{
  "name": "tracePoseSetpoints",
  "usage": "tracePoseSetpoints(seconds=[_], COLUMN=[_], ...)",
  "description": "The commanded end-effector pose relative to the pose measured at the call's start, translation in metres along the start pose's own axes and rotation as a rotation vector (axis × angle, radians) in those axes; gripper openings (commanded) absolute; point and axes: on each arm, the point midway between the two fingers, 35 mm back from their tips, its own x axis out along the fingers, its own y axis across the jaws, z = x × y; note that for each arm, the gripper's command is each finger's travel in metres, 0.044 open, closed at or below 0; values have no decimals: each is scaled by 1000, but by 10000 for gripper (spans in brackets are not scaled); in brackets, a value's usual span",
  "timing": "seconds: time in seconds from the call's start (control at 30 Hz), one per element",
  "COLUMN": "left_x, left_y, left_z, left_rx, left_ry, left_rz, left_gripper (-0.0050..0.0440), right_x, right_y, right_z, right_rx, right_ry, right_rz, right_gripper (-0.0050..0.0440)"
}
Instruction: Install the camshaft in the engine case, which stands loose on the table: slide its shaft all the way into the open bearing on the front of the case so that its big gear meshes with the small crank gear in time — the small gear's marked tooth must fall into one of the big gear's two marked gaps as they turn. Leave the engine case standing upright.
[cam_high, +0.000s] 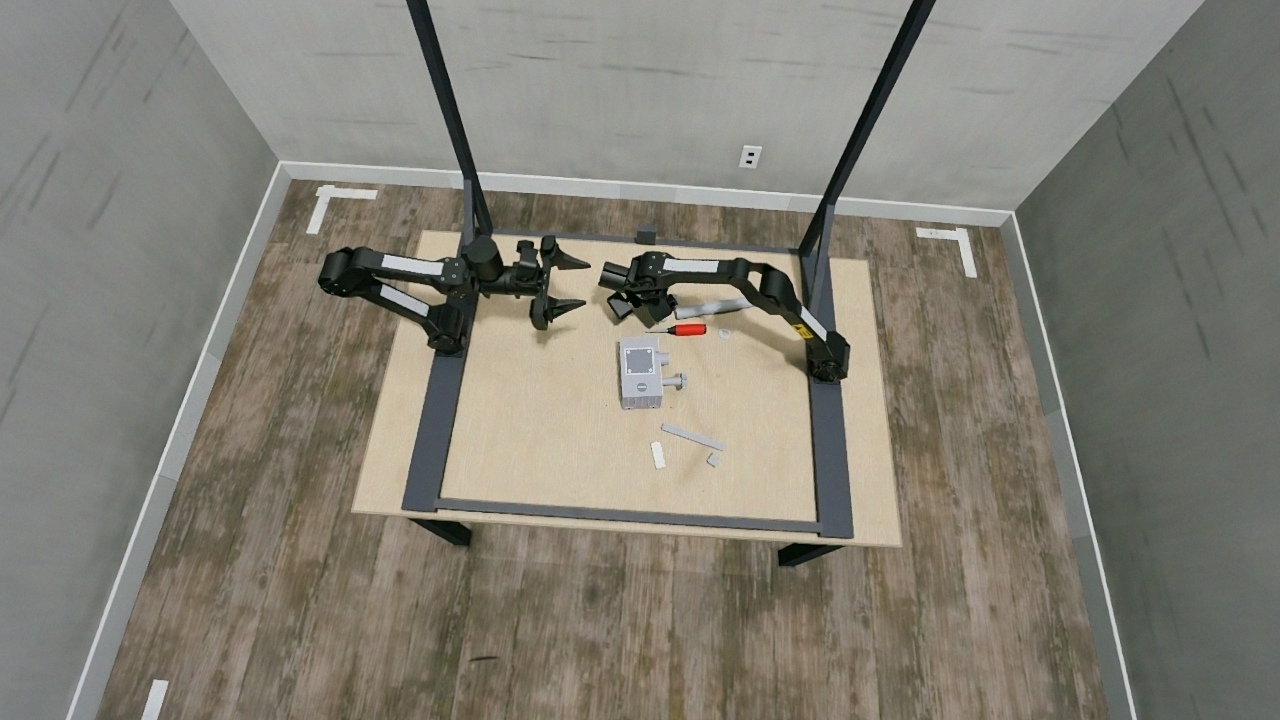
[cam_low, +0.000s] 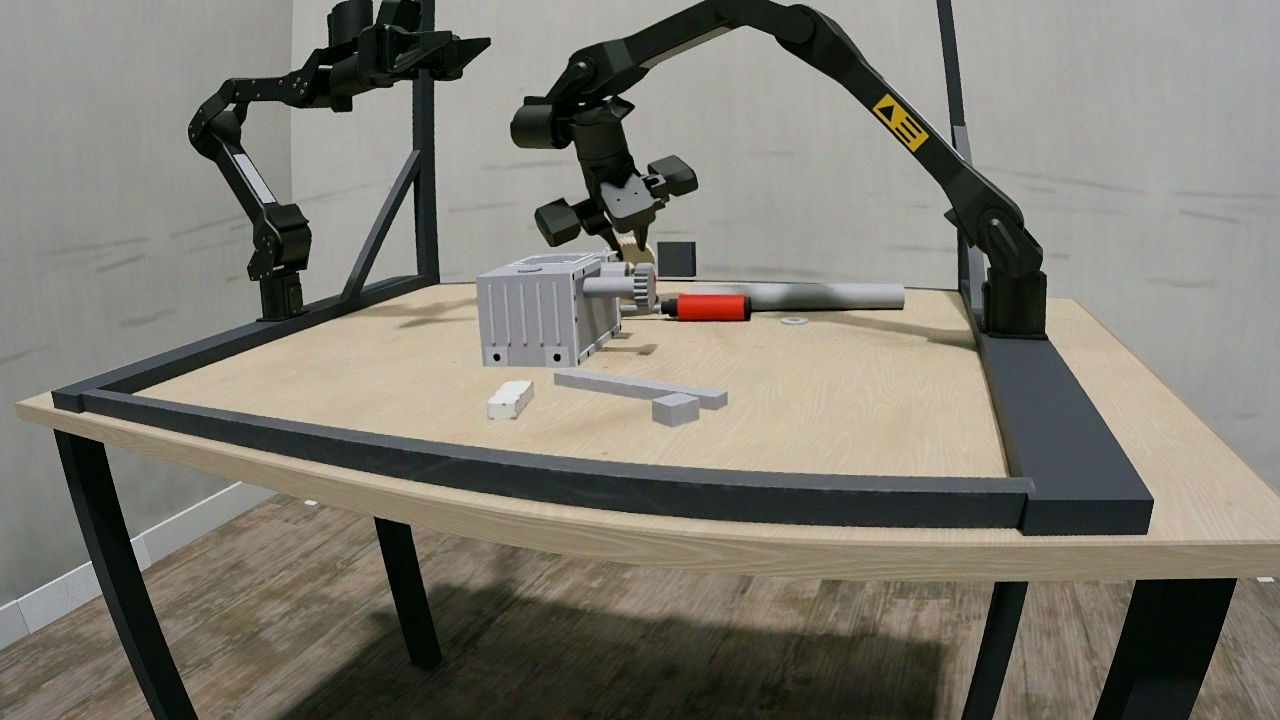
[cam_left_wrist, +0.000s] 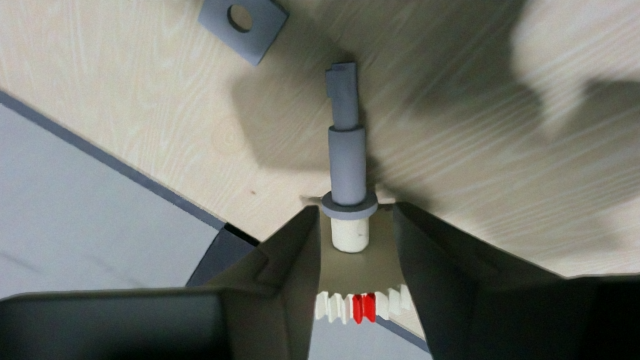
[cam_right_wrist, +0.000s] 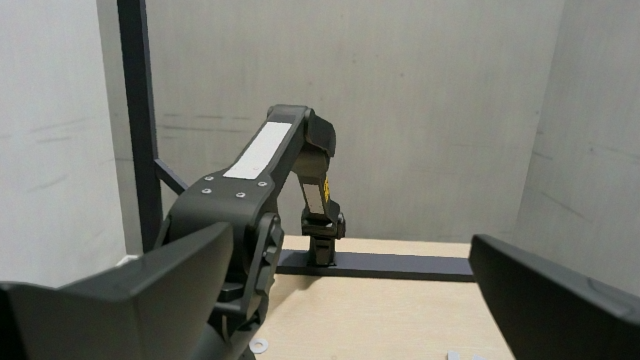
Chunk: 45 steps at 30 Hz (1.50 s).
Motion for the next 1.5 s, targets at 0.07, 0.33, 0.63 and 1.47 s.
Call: tracePoseSetpoints(seconds=[0.07, 0.33, 0.63, 1.47], left_x=[-35, -72, -110, -195], left_y=[3, 3, 8, 24], left_z=[-12, -14, -12, 5], left_rx=[135, 450, 773, 1434], left_ry=[65, 113, 111, -106], left_rz=[-88, -250, -443, -948], left_gripper=[117, 117, 125, 125], right_x=[-3, -2, -2, -1], right_y=[1, 3, 3, 3], right_z=[17, 16, 16, 16], right_rx=[-2, 1, 4, 7], right_ry=[-40, -39, -38, -37], right_rz=[7, 12, 13, 12], right_gripper=[400, 400, 400, 400])
